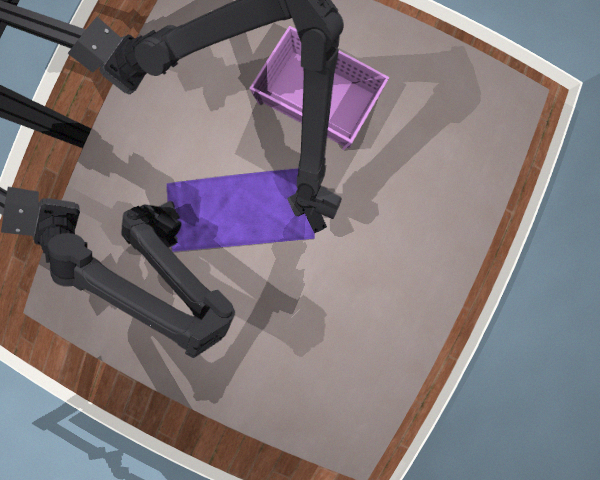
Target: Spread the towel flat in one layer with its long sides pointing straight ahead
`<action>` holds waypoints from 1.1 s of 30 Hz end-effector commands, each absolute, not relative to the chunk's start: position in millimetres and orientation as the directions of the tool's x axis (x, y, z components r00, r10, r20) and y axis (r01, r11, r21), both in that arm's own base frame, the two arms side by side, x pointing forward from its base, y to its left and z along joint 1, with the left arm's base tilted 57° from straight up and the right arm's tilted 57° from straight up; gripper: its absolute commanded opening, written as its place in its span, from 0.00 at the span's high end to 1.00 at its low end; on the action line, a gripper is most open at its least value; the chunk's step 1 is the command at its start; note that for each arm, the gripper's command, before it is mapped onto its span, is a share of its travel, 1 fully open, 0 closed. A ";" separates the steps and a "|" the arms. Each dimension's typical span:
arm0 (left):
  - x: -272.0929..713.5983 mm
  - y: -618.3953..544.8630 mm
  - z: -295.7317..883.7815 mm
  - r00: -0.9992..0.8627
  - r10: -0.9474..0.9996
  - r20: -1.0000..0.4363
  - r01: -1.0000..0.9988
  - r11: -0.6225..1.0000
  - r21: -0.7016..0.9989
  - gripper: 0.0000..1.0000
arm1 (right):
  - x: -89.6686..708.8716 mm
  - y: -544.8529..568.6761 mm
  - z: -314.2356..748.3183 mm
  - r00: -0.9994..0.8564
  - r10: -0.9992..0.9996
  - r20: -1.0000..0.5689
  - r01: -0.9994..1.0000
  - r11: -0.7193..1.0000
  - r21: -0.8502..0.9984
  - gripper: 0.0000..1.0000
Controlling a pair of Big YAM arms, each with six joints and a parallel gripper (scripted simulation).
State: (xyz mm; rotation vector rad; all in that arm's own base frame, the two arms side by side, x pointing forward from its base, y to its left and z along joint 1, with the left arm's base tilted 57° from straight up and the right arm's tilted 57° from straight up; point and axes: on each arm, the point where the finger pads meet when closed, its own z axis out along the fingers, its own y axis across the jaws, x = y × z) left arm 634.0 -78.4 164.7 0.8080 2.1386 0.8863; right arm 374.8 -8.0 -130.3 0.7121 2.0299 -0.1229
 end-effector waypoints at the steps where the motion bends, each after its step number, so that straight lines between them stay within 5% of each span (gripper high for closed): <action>1: 623.3 -77.3 152.8 -0.595 0.734 -0.327 0.298 0.580 0.758 0.99 | 341.2 -0.3 -120.6 -0.421 0.430 -0.799 0.524 0.834 0.172 0.99; 3: 623.3 -77.3 152.8 -0.595 0.734 -0.327 0.298 0.580 0.758 0.99 | 341.2 -0.3 -120.6 -0.421 0.430 -0.799 0.524 0.834 0.172 0.99; 9: 602.8 -94.5 175.1 -0.577 0.743 -0.339 0.296 0.578 0.761 0.99 | 315.7 7.6 -103.6 -0.421 0.427 -0.801 0.524 0.835 0.169 0.35; 10: 600.6 -95.5 176.9 -0.577 0.743 -0.340 0.296 0.578 0.761 0.99 | 326.0 13.0 -102.7 -0.400 0.433 -0.808 0.520 0.833 0.189 0.35; 16: 576.7 -105.1 193.8 -0.577 0.743 -0.339 0.296 0.578 0.761 0.35 | 328.8 7.5 -113.3 -0.405 0.428 -0.808 0.529 0.830 0.175 0.35; 28: 599.5 -99.6 200.6 -0.579 0.737 -0.348 0.275 0.579 0.768 0.35 | 331.2 8.2 -109.6 -0.395 0.431 -0.811 0.527 0.830 0.184 0.35; 29: 600.1 -99.5 198.2 -0.587 0.724 -0.363 0.264 0.595 0.759 0.46 | 334.1 9.0 -109.6 -0.402 0.413 -0.817 0.517 0.839 0.170 0.46; 33: 609.1 -87.2 188.0 -0.628 0.629 -0.459 0.175 0.688 0.705 0.48 | 342.6 3.0 -116.3 -0.460 0.311 -0.832 0.476 0.877 0.065 0.48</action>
